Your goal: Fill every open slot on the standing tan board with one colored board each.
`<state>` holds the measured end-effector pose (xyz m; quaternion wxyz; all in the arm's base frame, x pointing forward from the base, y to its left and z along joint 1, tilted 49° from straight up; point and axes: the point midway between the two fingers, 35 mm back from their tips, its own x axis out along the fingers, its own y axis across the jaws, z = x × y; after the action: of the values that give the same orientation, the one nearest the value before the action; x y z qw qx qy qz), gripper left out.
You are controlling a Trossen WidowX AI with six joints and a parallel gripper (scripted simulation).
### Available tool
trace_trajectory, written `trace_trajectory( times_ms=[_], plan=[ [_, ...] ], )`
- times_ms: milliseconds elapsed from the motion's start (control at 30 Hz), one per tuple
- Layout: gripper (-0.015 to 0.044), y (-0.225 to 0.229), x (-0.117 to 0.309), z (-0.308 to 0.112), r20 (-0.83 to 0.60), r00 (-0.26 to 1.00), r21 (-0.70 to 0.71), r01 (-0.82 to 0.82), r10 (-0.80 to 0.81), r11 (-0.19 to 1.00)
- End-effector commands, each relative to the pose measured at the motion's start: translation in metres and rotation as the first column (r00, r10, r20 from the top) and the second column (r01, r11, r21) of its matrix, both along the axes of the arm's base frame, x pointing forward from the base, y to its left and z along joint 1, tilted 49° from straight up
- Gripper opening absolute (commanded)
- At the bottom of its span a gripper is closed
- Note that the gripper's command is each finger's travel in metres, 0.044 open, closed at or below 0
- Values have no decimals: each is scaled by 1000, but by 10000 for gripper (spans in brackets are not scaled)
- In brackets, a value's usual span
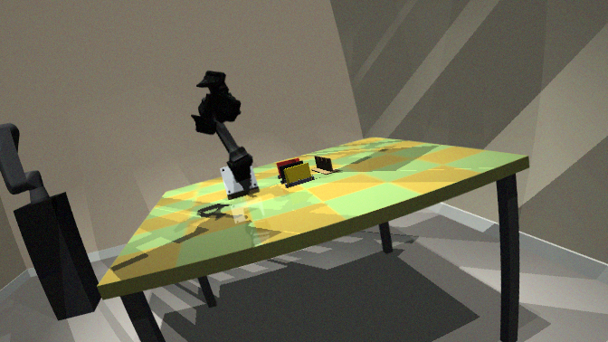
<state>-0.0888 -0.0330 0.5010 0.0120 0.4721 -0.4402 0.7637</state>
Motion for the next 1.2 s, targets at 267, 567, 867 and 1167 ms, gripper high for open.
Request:
trace_trajectory(
  times_ms=[267,567,867,1167],
  plan=[
    [186,-94,44,-13,114,897,135,-440,427,888],
    [186,-163,123,-49,386,582,196,-810,716,553],
    [186,-181,230,-113,700,249,223,-967,670,126],
    [186,-135,320,-192,904,143,245,-946,402,-214]
  ],
)
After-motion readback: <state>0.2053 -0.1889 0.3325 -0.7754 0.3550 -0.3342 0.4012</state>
